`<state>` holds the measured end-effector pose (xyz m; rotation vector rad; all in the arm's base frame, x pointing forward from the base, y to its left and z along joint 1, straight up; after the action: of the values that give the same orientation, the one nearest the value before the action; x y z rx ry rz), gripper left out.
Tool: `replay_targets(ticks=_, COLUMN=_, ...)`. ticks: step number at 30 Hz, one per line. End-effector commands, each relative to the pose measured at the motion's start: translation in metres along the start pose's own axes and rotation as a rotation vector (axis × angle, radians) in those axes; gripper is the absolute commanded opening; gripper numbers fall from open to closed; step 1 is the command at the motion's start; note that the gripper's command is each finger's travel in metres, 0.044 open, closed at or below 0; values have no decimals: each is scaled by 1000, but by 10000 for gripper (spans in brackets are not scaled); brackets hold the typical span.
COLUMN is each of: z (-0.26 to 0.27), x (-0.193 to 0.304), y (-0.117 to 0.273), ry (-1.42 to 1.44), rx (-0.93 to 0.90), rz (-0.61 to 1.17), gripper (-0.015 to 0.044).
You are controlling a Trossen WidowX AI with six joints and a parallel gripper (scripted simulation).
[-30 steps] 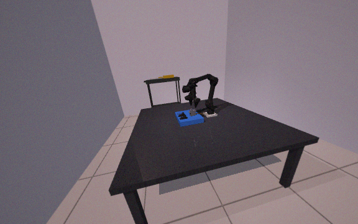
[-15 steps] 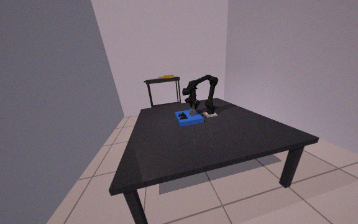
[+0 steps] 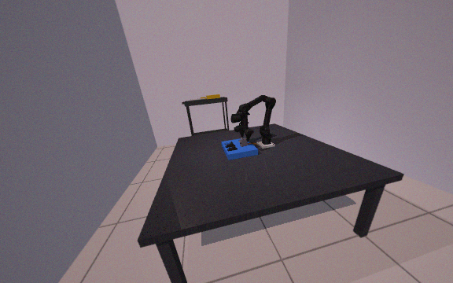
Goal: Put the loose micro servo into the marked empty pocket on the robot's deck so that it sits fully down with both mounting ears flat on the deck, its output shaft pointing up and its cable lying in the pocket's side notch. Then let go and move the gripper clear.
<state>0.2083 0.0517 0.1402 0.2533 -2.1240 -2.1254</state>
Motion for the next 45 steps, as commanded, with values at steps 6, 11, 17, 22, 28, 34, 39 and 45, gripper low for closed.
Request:
replay_targets(ticks=6, z=1, x=1, y=-5, ry=-5, rx=-3, rz=8, gripper=282)
replay_targets(ticks=11, z=1, x=1, y=-5, ry=-5, rx=-3, rz=8, gripper=151)
replay_targets(ticks=17, z=1, x=1, y=-5, ry=-5, rx=-3, rz=8, gripper=92)
replay_targets(ticks=22, z=0, x=1, y=1, ry=-5, rx=-3, rz=7, gripper=0)
replay_targets(ticks=28, z=0, x=6, y=24, ry=-5, rx=-3, rz=8, gripper=0)
replay_targets(ticks=34, z=0, x=9, y=25, ry=-5, rx=-3, rz=8, gripper=0)
replay_targets(ticks=39, z=-1, x=10, y=25, ry=-5, rx=-3, rz=8, gripper=0)
replay_targets(ticks=45, z=1, x=-7, y=25, ry=-5, rx=-3, rz=7, gripper=0)
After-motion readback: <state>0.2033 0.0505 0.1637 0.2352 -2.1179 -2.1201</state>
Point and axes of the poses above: the point midway between the two fingers, 35 mm back from their tips, its own y axis back along the fingers, its own z axis across the jaws, x = y × z, the point moved 2 cm from there along y, back along the fingers, and after that the axes turned 3 degrees about -y, right-handed, at the moved point
